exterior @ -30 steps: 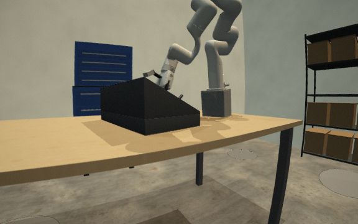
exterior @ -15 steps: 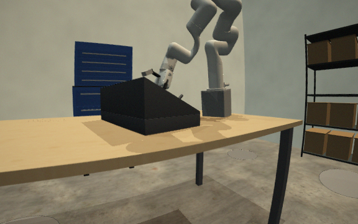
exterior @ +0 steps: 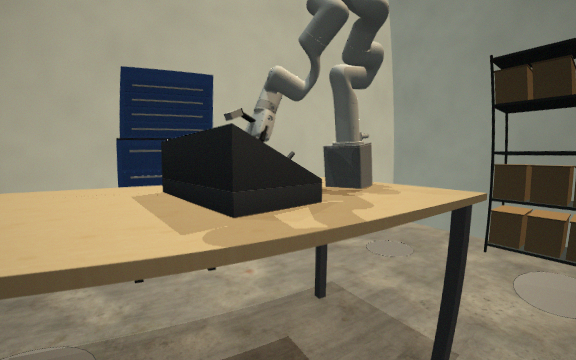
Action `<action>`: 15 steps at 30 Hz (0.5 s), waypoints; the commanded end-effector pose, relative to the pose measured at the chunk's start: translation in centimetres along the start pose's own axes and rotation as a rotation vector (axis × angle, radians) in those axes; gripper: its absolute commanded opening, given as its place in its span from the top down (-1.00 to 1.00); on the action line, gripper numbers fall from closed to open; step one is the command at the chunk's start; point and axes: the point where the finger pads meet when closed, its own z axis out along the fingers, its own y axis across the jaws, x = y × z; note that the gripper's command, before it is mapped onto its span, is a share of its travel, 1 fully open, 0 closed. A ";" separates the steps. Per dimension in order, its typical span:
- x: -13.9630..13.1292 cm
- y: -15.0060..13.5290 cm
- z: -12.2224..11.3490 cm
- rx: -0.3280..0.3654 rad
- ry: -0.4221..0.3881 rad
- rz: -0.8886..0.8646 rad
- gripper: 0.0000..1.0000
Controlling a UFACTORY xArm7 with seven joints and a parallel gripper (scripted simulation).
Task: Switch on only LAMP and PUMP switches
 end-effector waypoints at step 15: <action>0.7 0.1 -0.1 -0.001 0.001 0.001 1.00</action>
